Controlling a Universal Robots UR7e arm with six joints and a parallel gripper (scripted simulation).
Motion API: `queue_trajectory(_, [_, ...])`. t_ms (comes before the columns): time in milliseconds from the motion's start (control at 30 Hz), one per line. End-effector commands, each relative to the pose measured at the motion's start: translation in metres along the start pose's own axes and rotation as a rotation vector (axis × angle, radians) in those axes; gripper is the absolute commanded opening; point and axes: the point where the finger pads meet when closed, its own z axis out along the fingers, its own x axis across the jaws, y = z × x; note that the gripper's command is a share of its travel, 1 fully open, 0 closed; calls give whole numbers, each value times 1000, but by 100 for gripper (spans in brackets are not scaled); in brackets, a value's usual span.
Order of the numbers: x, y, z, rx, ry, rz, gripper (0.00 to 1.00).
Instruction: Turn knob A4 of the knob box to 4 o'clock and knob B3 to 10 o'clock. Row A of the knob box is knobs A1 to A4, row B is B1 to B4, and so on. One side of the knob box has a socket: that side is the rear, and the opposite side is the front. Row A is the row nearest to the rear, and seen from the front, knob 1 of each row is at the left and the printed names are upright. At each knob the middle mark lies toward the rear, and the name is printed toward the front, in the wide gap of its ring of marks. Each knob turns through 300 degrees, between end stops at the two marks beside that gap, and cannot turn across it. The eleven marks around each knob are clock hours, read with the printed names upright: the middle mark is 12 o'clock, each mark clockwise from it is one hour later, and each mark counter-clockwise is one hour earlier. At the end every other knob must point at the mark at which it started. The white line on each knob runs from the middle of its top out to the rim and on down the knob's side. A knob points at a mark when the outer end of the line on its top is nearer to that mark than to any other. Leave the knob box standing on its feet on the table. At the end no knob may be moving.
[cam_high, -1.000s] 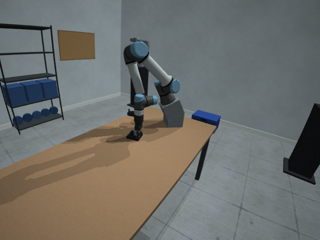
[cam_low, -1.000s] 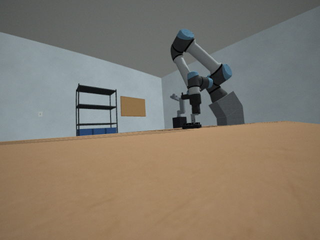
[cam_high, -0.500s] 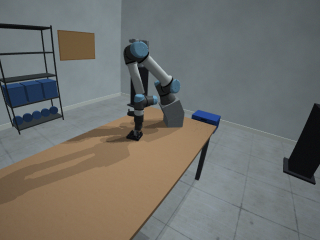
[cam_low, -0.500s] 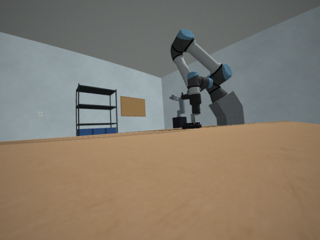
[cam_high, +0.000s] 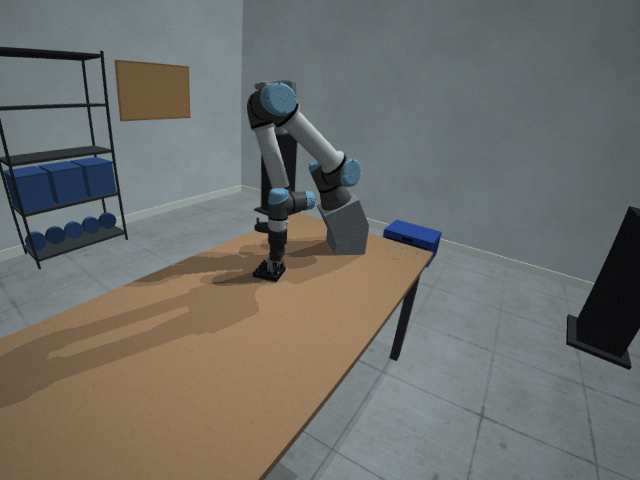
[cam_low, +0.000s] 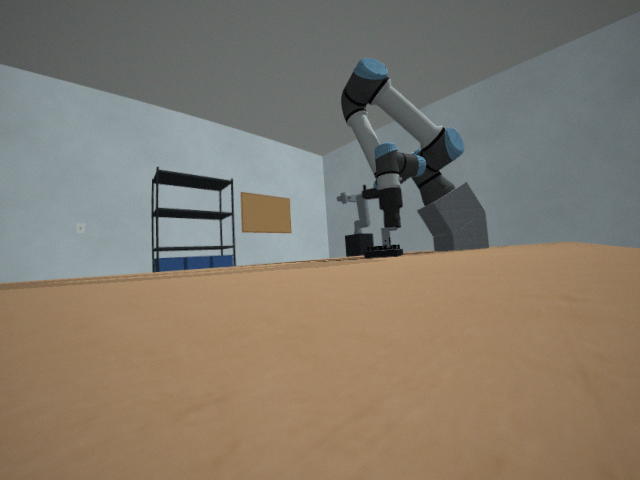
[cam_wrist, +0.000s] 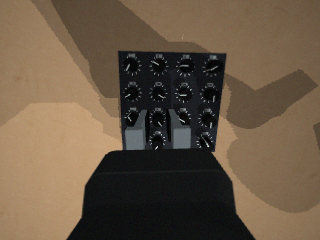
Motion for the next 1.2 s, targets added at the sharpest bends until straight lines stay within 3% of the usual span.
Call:
queue_trajectory(0, [0,0,0,1,-1,0,46])
queue_trajectory(567, [0,0,-2,1,-1,0,46])
queue_trajectory(1167, [0,0,-37,1,-1,0,46])
